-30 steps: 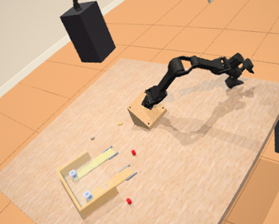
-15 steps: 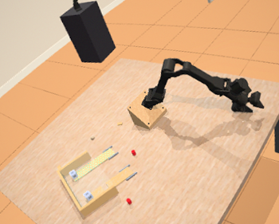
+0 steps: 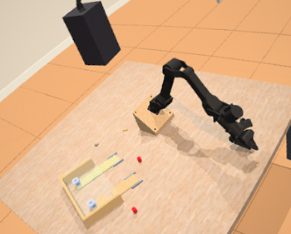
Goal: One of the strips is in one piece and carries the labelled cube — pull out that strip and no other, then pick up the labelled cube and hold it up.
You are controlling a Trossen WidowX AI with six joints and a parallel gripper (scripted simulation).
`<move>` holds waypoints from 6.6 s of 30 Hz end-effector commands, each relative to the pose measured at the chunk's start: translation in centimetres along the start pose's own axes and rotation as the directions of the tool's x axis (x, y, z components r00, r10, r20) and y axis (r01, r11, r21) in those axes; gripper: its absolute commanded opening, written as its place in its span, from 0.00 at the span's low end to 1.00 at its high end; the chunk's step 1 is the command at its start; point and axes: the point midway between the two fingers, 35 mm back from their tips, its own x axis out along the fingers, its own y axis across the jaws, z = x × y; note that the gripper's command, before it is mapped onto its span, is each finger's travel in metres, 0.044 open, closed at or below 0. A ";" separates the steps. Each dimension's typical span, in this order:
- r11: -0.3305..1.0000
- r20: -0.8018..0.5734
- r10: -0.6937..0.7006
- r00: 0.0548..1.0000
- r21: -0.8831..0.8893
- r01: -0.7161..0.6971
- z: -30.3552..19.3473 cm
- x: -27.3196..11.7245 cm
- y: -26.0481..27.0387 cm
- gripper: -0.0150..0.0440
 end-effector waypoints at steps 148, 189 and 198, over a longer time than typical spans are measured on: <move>-0.716 -0.300 0.662 0.687 0.020 0.698 -46.8 -40.5 27.2 0.25; -0.716 -0.299 0.662 0.687 0.019 0.698 -44.6 -39.9 28.0 0.25; -0.716 -0.298 0.662 0.687 0.019 0.698 -43.3 -39.6 28.4 0.25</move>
